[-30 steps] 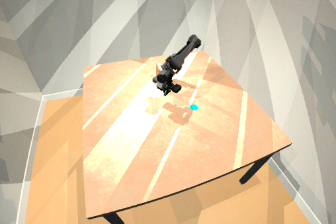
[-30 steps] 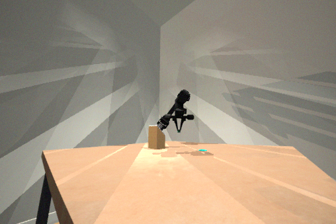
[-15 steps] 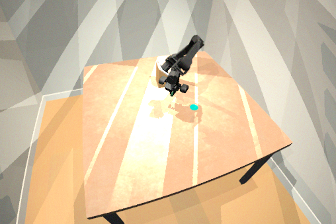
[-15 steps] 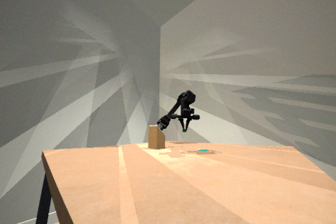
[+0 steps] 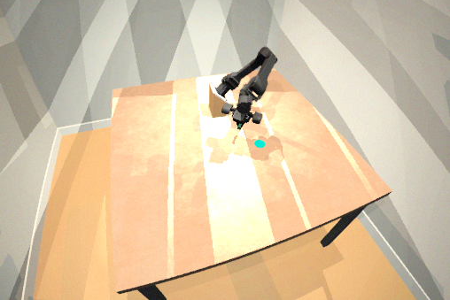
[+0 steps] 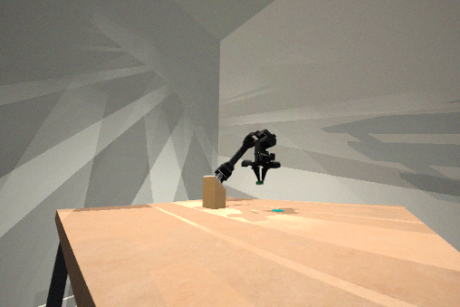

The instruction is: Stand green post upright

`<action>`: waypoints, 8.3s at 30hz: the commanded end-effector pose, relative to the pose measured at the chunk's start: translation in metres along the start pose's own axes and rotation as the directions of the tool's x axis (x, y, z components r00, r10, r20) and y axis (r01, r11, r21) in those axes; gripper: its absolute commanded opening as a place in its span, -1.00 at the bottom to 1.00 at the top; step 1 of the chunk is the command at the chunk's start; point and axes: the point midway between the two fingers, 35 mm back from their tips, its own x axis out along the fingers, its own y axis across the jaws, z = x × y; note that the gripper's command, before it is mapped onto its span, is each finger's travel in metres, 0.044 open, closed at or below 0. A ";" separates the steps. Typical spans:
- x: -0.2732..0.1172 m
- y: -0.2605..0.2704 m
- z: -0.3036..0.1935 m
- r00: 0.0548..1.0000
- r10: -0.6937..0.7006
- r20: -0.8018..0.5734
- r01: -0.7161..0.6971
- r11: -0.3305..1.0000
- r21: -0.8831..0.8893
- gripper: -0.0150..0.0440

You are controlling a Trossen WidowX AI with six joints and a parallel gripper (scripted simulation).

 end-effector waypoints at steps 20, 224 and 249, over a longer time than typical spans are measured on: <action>-0.008 0.066 -0.035 1.000 0.026 -0.001 -0.026 0.983 -0.180 -0.42; 0.030 0.108 -0.069 0.428 0.147 0.892 0.244 0.931 -0.271 -0.42; 0.019 0.107 -0.083 0.290 0.225 0.930 0.133 0.953 -0.272 -0.42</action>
